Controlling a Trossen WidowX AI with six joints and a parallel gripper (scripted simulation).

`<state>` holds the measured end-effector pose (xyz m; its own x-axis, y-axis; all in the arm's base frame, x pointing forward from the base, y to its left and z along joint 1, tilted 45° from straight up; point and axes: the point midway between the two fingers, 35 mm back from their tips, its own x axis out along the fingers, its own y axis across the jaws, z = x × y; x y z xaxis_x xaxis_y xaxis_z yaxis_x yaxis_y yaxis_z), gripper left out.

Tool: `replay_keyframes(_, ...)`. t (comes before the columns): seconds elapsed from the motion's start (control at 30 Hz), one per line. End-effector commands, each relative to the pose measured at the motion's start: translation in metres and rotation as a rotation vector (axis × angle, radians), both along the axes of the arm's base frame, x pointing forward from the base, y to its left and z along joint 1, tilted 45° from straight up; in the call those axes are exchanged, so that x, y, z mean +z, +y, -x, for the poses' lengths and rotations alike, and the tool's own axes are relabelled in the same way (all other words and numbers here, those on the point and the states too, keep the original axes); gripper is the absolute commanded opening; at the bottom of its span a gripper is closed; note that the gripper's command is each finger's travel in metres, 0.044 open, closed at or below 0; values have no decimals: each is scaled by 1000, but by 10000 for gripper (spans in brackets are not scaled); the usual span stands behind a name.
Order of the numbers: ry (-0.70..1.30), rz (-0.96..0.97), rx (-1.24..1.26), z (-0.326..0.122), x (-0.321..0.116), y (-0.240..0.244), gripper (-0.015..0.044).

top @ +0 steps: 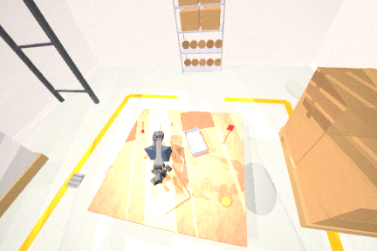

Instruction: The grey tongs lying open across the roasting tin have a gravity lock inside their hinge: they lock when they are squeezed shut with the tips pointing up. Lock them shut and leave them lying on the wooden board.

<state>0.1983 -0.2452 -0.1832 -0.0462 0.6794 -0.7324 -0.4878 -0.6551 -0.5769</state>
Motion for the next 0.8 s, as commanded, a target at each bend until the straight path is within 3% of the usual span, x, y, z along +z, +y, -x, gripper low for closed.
replay_keyframes(0.0, -1, 2, -7, -1, -4, 3, -150)
replay_keyframes(0.77, -2, 1, -7, 1, -31, 30, -150)
